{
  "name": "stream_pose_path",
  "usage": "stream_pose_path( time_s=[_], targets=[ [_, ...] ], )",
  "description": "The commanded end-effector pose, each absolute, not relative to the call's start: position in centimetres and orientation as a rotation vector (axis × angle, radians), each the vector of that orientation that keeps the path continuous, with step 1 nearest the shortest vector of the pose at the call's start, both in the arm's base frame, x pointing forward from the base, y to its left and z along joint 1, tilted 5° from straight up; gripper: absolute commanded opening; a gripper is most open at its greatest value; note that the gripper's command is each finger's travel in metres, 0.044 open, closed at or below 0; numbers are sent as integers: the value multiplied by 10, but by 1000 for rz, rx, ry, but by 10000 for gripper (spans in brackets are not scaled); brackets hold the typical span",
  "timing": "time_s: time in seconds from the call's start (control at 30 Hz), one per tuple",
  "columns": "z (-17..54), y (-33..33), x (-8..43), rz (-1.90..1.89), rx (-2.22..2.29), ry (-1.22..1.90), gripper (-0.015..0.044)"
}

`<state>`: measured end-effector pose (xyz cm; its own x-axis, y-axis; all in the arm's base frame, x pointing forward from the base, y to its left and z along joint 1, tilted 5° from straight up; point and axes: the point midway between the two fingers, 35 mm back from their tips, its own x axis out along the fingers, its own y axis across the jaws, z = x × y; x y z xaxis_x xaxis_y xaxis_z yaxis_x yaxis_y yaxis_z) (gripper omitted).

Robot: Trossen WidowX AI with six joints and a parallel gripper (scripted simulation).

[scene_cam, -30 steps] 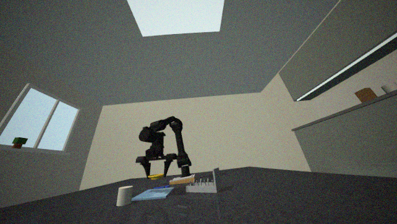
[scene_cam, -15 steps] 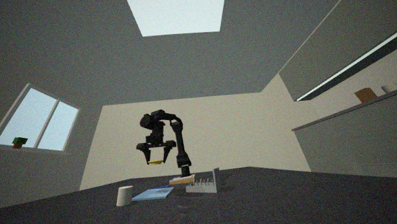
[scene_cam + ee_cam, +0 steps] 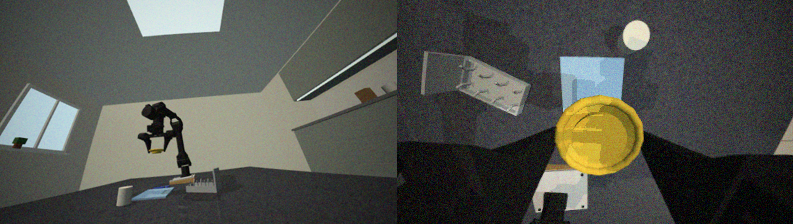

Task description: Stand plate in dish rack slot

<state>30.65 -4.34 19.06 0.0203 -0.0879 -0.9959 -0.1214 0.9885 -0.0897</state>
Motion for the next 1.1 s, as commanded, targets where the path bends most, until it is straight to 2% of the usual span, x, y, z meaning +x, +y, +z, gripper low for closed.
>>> stream_pose_path(
  time_s=[0.0,0.47,0.77,1.07],
  targets=[
    [198,-43,306,23,-164,1556,0],
    [187,77,263,-284,164,1534,0],
    [186,78,262,-284,167,1536,0],
    [161,83,263,-49,124,1639,0]
  ],
)
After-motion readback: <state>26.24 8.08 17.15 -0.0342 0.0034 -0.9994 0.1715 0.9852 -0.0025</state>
